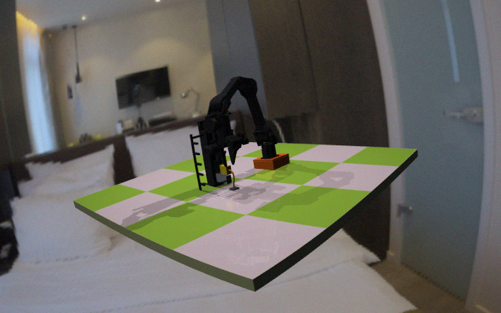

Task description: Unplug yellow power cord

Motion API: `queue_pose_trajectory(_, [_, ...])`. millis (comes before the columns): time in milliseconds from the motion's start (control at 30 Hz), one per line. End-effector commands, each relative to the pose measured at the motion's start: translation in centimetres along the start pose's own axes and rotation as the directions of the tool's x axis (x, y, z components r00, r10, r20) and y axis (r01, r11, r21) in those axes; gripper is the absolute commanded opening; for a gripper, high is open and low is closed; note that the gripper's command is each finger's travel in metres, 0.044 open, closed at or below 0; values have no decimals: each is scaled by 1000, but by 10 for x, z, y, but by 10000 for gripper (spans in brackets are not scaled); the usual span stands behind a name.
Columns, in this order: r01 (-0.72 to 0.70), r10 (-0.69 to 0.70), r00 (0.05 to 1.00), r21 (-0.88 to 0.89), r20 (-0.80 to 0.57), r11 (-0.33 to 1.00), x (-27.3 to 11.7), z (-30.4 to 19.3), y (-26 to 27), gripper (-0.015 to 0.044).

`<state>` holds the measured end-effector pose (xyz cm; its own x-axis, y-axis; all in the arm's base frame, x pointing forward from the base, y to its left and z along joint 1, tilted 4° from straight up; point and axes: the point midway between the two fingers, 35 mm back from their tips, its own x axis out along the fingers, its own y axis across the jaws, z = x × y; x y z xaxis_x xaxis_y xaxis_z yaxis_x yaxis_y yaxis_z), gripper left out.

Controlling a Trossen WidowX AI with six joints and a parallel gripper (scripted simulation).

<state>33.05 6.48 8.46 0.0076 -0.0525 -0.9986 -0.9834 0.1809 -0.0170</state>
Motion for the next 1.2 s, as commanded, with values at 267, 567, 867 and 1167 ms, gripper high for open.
queue_pose_trajectory(267, [0,0,1000,-3,-6,1000,0,-22,0,160])
queue_pose_trajectory(567, [0,0,1000,-3,-6,1000,3,-26,0,160])
queue_pose_trajectory(867, [0,0,1000,-3,-6,1000,12,-26,0,160])
queue_pose_trajectory(1167, [-1,1,1000,1,-3,1000,10,-25,0,35])
